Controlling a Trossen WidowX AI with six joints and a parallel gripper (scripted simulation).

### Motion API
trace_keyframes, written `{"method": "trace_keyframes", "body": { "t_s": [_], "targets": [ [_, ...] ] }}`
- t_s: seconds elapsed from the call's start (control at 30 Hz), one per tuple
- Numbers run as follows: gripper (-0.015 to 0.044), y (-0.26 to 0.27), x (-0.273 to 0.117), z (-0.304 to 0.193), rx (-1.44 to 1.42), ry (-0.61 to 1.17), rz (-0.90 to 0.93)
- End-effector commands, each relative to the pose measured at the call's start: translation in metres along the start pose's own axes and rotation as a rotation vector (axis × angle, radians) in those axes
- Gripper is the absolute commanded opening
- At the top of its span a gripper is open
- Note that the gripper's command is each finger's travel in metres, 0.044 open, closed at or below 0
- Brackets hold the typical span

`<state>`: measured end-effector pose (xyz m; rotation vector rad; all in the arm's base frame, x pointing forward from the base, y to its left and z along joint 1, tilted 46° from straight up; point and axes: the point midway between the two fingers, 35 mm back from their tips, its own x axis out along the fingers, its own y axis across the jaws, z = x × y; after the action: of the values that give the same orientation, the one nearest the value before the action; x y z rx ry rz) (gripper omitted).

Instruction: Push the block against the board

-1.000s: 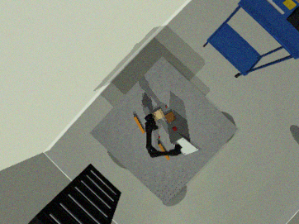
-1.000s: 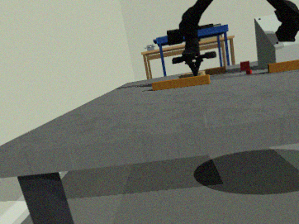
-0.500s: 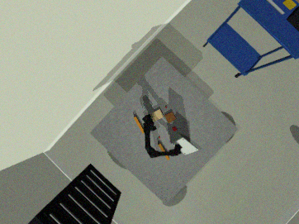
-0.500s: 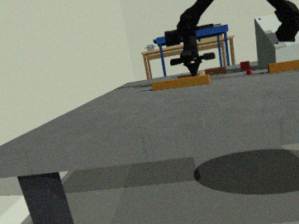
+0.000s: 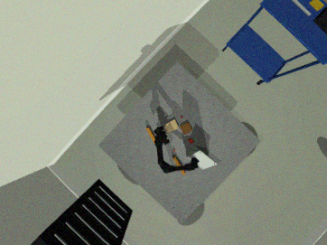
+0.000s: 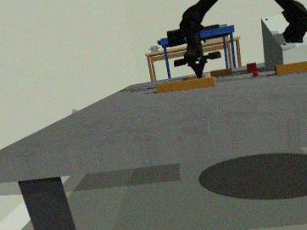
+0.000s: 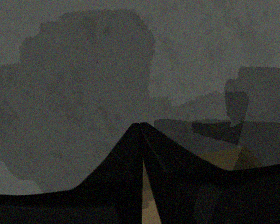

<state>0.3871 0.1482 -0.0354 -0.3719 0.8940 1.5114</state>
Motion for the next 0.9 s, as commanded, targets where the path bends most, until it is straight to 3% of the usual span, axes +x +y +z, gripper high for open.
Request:
{"method": "trace_keyframes", "body": {
  "t_s": [0.0, 0.23, 0.87],
  "targets": [
    [0.0000, -0.004, -0.041, -0.001, -0.007, -0.007, -0.025],
    [0.0000, -0.007, -0.046, -0.010, 0.032, -0.015, -0.041],
    [0.0000, 0.021, -0.058, -0.144, 0.682, 0.010, -0.073]
  ]
}}
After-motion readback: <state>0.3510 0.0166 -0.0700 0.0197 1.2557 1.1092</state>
